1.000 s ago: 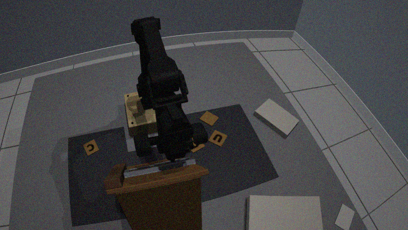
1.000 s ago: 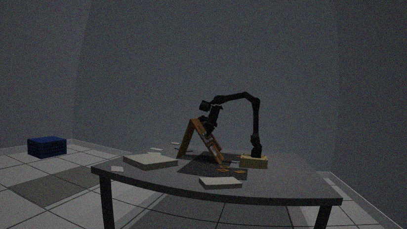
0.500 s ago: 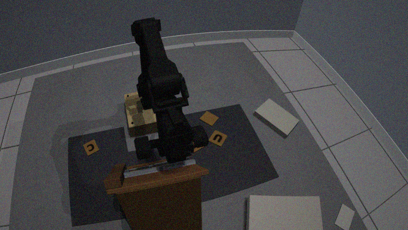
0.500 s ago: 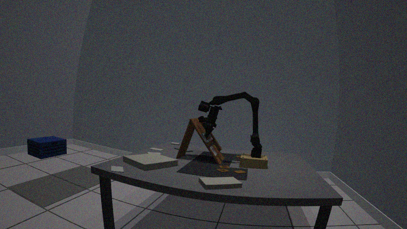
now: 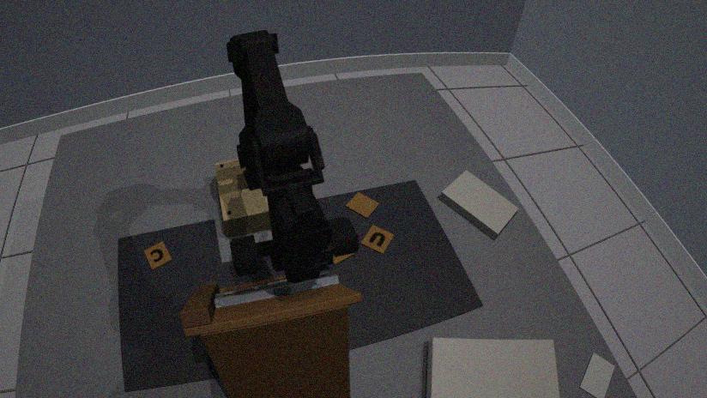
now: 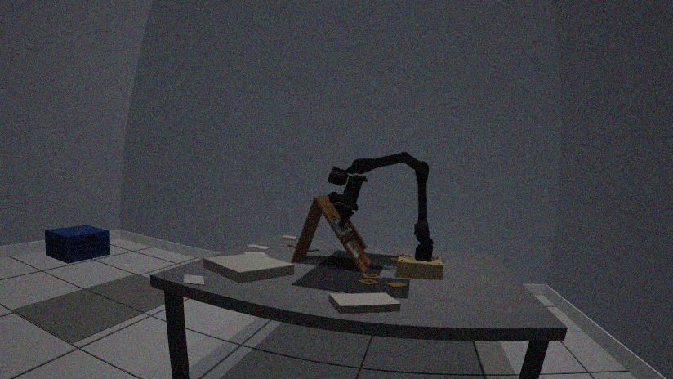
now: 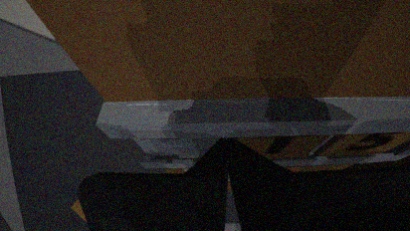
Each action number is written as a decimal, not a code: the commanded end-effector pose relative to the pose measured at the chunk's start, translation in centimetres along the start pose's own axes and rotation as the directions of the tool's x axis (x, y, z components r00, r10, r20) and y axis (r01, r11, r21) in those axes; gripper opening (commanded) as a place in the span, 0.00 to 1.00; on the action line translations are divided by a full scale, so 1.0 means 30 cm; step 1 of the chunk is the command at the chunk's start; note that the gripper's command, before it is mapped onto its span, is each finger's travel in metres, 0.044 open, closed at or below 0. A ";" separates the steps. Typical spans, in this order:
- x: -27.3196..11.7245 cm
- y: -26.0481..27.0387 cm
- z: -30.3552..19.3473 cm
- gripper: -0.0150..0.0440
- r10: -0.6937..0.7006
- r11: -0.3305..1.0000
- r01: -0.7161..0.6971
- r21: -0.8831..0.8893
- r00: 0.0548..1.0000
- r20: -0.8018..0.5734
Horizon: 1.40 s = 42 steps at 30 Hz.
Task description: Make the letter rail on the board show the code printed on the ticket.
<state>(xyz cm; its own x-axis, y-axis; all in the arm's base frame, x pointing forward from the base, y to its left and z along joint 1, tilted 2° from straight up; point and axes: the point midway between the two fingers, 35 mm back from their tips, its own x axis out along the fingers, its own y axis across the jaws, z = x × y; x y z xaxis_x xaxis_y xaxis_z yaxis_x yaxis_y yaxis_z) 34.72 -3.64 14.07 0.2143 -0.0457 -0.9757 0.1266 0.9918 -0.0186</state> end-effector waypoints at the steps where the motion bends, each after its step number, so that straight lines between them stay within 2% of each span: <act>1: 0.000 -0.005 -0.002 0.25 -0.001 1.000 0.001 -0.004 1.000 -0.002; 42: -0.022 -0.032 -0.020 0.25 -0.002 1.000 0.002 -0.004 1.000 -0.002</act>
<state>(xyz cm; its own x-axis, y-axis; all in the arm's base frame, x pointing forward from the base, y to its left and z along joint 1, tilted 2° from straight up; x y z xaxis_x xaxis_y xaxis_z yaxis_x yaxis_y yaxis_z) 34.26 -4.54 14.27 0.2119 -0.0431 -0.9763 0.1203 0.9926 -0.0177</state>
